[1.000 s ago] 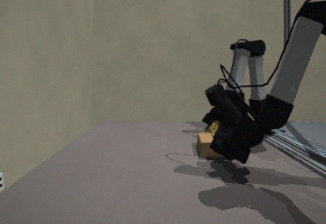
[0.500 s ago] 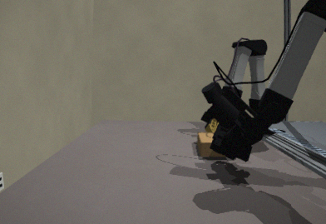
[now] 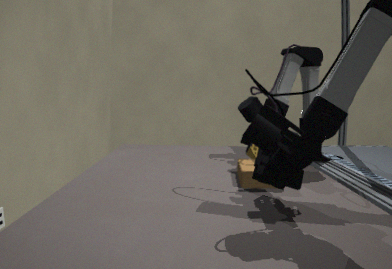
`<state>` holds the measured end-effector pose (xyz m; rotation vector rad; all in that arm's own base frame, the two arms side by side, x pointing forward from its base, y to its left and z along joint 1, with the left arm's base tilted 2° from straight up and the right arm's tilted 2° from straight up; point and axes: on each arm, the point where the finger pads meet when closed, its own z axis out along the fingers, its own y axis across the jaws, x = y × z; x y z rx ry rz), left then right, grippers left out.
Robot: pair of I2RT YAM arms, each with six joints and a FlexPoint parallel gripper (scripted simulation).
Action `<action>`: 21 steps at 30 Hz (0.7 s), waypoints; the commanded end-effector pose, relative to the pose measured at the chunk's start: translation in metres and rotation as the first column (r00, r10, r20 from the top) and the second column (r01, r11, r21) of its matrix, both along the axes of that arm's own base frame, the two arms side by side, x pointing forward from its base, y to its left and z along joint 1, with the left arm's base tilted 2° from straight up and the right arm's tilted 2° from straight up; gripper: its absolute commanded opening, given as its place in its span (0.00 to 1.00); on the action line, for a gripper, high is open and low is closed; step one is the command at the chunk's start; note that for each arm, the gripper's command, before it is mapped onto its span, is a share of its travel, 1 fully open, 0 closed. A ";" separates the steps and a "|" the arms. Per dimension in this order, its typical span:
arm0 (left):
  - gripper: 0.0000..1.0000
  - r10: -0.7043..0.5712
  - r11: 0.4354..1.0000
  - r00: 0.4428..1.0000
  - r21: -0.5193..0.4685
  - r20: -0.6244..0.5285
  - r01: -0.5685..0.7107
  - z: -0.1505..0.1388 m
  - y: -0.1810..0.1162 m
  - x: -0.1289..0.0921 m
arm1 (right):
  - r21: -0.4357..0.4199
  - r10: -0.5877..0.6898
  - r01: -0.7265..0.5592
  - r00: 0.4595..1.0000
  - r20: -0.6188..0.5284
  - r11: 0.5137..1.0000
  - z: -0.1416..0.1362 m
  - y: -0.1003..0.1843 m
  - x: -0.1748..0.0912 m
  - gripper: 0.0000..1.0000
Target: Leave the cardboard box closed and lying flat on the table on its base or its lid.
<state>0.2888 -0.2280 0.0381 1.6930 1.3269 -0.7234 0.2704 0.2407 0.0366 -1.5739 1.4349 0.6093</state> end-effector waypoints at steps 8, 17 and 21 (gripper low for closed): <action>0.00 -0.012 1.000 0.995 -0.006 -0.094 0.012 0.009 0.010 0.006 | 0.024 0.012 -0.010 0.997 -0.075 1.000 0.018 -0.008 0.004 0.00; 0.00 -0.012 1.000 0.989 -0.002 -0.151 0.012 0.014 0.017 0.007 | 0.029 0.013 -0.009 0.991 -0.133 1.000 0.022 -0.014 0.004 0.00; 0.00 -0.012 1.000 0.983 0.000 -0.185 0.012 0.016 0.020 0.008 | 0.029 0.013 -0.008 0.984 -0.176 1.000 0.021 -0.017 0.004 0.00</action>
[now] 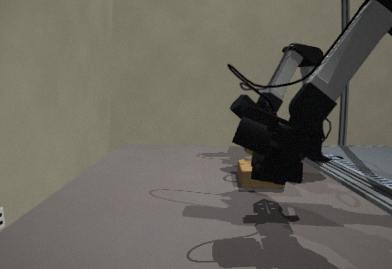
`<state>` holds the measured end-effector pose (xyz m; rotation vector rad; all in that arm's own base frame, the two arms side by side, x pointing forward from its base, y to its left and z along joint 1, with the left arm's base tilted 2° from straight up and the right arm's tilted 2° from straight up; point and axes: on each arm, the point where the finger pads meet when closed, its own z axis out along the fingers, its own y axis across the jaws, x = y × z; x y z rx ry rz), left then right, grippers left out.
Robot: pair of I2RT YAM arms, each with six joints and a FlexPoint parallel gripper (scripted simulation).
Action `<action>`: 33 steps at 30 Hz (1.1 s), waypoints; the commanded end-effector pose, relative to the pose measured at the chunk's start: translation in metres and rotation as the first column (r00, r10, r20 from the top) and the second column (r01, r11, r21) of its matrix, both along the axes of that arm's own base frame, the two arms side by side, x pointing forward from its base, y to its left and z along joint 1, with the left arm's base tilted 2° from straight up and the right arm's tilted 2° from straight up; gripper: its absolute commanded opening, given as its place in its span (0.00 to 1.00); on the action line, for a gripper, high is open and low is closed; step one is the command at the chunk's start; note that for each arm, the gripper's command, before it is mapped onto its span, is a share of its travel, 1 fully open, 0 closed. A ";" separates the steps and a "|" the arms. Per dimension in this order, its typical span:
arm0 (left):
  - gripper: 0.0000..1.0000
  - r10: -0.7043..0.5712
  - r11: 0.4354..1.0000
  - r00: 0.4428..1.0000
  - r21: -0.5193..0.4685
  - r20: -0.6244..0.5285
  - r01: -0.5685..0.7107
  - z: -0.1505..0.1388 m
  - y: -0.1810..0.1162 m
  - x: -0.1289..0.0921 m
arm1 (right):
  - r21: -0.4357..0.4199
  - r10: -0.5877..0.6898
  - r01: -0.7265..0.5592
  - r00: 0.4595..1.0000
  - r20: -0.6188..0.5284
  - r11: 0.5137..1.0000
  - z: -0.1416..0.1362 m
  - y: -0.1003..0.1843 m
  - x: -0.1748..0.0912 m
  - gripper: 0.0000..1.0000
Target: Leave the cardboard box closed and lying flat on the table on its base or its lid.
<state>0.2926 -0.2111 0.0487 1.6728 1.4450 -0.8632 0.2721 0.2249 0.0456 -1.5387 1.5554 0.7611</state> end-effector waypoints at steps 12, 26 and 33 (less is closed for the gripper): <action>0.00 -0.013 1.000 0.993 -0.007 -0.116 0.013 0.010 0.012 0.007 | 0.016 0.015 -0.013 0.991 -0.130 1.000 0.006 -0.011 0.002 0.00; 0.00 0.129 0.990 0.978 0.081 -0.163 -0.117 0.063 0.036 0.000 | -0.061 -0.129 0.120 0.973 -0.192 0.991 0.057 -0.039 0.005 0.00; 0.00 0.232 0.968 0.950 0.145 -0.206 -0.205 0.092 0.052 -0.010 | -0.126 -0.230 0.205 0.944 -0.238 0.971 0.087 -0.058 0.003 0.00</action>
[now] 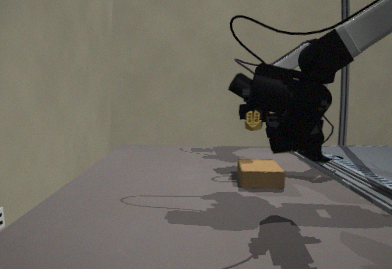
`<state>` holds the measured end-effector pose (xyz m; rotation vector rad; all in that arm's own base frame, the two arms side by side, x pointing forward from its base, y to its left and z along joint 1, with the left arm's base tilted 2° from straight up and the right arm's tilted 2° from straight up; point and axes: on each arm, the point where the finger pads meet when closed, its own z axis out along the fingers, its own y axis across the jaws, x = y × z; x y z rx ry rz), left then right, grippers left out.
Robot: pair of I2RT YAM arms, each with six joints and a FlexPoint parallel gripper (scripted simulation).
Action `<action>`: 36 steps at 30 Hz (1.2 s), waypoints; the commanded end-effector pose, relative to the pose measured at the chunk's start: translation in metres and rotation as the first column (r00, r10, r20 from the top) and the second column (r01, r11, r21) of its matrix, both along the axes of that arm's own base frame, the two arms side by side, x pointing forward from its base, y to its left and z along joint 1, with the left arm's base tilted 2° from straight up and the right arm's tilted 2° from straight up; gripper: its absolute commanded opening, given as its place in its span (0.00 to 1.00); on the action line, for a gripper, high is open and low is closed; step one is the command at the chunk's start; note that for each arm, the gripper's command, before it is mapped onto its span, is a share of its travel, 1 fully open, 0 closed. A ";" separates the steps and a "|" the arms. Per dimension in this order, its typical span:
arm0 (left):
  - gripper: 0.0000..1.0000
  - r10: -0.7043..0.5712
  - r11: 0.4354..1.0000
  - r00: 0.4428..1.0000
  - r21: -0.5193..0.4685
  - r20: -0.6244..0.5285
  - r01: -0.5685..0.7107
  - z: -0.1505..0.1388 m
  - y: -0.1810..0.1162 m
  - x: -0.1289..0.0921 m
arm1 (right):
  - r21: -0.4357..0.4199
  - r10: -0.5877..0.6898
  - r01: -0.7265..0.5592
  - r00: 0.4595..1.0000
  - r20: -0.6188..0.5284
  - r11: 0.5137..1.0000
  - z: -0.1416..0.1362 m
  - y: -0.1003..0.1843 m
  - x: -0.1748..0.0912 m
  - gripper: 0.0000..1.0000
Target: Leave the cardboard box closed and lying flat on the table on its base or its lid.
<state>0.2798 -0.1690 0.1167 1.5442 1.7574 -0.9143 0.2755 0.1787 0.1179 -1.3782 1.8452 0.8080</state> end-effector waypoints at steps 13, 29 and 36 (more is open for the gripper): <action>0.00 0.201 0.973 0.976 0.133 -0.084 -0.189 0.057 0.024 -0.011 | -0.140 -0.172 0.153 0.976 -0.135 0.978 0.045 -0.029 -0.005 0.00; 0.00 0.396 0.900 0.909 0.250 -0.127 -0.357 0.059 0.023 -0.005 | -0.271 -0.368 0.308 0.906 -0.210 0.912 0.046 -0.029 -0.005 0.00; 0.00 0.489 0.847 0.858 0.319 -0.155 -0.425 0.058 0.023 -0.007 | -0.354 -0.463 0.364 0.849 -0.255 0.862 0.039 -0.029 -0.004 0.00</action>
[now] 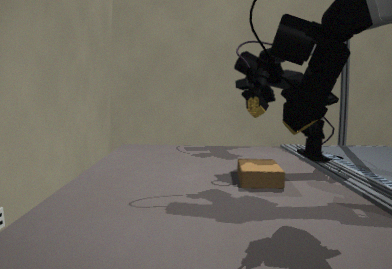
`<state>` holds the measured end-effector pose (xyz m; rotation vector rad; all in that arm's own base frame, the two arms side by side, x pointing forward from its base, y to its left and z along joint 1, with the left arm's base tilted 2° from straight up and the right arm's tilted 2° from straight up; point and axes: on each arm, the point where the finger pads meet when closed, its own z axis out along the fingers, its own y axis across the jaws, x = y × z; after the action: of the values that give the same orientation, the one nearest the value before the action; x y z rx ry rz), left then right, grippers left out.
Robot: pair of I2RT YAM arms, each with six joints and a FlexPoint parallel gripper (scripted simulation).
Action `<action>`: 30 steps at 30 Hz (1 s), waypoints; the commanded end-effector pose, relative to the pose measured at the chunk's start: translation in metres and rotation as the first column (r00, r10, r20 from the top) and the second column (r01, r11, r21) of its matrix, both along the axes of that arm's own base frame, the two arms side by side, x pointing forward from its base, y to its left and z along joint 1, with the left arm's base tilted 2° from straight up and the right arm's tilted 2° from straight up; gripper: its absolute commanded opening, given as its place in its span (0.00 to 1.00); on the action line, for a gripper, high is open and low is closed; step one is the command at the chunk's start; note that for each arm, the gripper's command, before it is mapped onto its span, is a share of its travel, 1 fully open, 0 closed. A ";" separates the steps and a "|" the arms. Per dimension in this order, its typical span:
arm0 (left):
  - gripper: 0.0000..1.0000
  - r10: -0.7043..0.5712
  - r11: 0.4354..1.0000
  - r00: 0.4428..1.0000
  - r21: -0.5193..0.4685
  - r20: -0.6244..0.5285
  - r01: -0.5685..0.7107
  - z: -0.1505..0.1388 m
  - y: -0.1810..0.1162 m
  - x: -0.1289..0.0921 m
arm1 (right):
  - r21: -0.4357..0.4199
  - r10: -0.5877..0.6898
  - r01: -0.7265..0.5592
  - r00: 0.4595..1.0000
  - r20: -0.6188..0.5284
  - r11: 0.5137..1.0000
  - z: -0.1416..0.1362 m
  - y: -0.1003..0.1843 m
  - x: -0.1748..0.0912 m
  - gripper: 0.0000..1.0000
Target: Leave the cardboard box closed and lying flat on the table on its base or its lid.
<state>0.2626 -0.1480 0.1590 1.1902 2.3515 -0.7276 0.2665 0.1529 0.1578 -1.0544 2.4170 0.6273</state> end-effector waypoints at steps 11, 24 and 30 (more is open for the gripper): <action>0.00 0.201 0.973 0.977 0.129 -0.072 -0.191 0.004 0.002 0.008 | -0.130 -0.196 0.183 0.976 -0.095 0.975 0.000 -0.003 0.005 0.00; 0.00 0.365 0.912 0.923 0.245 -0.122 -0.328 0.005 0.002 0.008 | -0.250 -0.357 0.312 0.920 -0.160 0.917 0.000 -0.003 0.005 0.00; 0.00 0.431 0.877 0.892 0.296 -0.138 -0.378 0.005 0.002 0.008 | -0.301 -0.423 0.360 0.888 -0.181 0.883 -0.001 -0.003 0.005 0.00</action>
<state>0.2635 -0.1480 0.1585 0.7858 2.7675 -0.4711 0.2688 0.1519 0.1577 -0.6436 2.8200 0.3748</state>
